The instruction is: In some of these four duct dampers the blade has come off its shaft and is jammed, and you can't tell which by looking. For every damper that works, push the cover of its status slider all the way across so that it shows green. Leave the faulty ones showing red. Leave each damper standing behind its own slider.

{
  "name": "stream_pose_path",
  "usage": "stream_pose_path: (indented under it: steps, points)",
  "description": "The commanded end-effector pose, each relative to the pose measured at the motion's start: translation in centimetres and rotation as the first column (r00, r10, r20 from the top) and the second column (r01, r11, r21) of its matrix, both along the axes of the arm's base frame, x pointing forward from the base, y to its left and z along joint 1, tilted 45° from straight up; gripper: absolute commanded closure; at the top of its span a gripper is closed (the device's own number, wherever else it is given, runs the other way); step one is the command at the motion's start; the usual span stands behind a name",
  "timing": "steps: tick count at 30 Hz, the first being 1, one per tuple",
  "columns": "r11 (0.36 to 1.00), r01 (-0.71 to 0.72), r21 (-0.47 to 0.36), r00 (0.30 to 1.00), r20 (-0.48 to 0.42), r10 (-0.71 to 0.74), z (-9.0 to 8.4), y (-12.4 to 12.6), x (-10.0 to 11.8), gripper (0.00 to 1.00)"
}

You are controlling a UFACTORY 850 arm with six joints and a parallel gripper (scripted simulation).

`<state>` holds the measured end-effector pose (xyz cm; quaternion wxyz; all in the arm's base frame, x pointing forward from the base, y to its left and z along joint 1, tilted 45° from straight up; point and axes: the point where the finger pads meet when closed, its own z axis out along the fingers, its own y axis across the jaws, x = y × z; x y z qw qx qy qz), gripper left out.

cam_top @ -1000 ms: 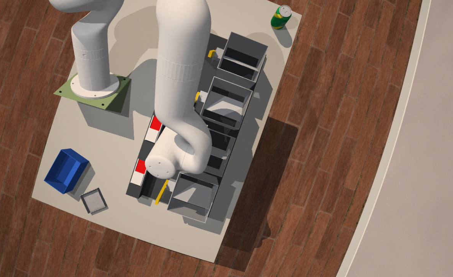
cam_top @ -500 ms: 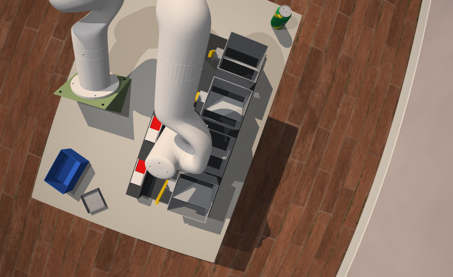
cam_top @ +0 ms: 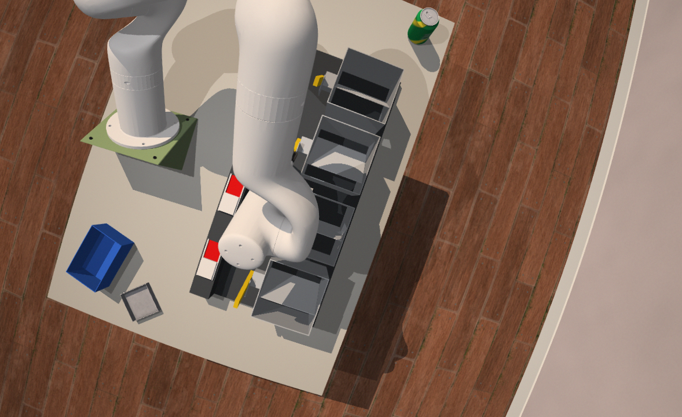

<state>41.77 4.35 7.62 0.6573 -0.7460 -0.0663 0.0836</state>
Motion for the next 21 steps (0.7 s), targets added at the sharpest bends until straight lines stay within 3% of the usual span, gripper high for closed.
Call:
stream_pose_path:
  steps: [1,12,21]
  points:
    - [1.000,0.001,0.000,1.000,0.002,-0.001,0.0,-0.1,0.1,0.61]
    - [1.000,0.001,0.000,1.000,0.002,-0.001,0.1,-0.3,0.1,0.61]
    - [1.000,0.001,0.000,1.000,0.002,-0.001,0.4,-2.8,0.7,0.61]
